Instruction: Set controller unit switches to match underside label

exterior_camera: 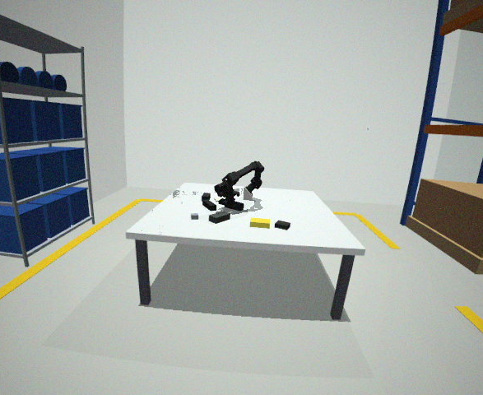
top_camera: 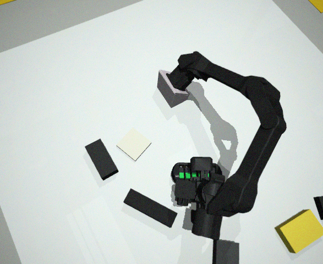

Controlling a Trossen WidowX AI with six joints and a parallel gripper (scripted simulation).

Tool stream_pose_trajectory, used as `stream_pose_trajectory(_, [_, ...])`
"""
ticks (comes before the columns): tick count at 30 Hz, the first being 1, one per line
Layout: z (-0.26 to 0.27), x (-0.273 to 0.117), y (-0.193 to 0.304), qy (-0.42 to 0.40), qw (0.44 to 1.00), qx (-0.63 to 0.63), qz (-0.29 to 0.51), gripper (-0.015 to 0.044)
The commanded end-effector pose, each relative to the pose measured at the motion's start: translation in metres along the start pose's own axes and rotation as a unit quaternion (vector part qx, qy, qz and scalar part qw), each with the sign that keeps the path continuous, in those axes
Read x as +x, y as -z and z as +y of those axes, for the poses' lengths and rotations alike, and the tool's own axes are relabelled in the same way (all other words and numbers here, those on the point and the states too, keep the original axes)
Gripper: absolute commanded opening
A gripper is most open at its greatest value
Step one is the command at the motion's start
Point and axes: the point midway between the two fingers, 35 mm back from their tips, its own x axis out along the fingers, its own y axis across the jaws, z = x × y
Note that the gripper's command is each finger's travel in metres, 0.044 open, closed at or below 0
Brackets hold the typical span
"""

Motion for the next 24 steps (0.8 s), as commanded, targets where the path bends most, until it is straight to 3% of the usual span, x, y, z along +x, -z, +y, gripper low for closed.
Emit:
stream_pose_trajectory(1, [-0.002, 0.000, 0.001, 0.000, 1.000, 0.003, 0.002, 0.0000])
stream_pose_trajectory(18, [-0.022, 0.004, 0.001, 0.001, 1.000, 0.003, 0.002, 0.0000])
stream_pose_trajectory(24, [-0.008, -0.042, 0.000, -0.001, 1.000, 0.001, -0.001, 0.0000])
